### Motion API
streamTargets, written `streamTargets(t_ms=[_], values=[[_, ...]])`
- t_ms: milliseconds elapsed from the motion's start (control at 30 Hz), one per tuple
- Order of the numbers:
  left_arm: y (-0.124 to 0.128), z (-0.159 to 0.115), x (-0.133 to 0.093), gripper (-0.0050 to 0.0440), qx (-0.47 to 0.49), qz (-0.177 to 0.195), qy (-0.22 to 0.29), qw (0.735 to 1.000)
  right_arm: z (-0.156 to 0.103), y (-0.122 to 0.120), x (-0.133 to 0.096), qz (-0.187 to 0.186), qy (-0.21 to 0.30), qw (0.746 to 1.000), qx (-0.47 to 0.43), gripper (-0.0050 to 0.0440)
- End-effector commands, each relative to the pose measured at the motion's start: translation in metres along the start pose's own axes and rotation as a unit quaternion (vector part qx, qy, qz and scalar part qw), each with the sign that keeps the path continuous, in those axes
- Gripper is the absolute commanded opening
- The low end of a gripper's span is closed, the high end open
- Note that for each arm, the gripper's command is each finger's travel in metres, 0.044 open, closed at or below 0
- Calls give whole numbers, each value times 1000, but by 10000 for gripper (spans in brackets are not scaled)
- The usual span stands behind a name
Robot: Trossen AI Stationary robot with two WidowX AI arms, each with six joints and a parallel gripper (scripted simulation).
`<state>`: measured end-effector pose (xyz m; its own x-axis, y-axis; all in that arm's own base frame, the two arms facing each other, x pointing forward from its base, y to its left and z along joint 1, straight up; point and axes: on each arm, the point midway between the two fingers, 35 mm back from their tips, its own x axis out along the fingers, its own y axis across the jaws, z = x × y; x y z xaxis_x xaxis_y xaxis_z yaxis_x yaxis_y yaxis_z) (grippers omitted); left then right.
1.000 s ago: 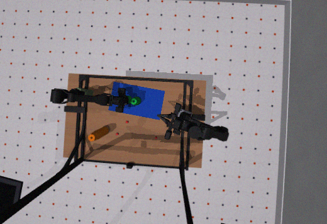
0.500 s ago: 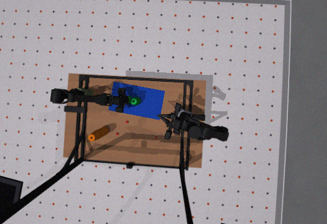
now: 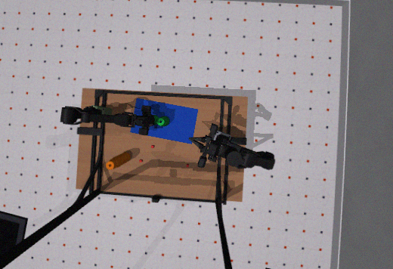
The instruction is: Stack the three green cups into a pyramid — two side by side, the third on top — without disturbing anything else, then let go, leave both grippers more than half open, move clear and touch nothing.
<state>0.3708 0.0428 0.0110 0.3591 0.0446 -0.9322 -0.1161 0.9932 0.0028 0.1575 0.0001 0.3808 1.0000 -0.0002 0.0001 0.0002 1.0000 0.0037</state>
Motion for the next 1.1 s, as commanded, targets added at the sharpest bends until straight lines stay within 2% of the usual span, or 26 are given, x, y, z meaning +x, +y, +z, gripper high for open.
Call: streamTargets(t_ms=[0, 1067], values=[[0, 0, 0, 107, 0, 0, 1, 1000, 0, 0, 0, 0, 0, 1000, -2, 0], [0, 0, 0, 300, 0, 0, 1, 1000, 0, 0, 0, 0, 0, 1000, -2, 0]])
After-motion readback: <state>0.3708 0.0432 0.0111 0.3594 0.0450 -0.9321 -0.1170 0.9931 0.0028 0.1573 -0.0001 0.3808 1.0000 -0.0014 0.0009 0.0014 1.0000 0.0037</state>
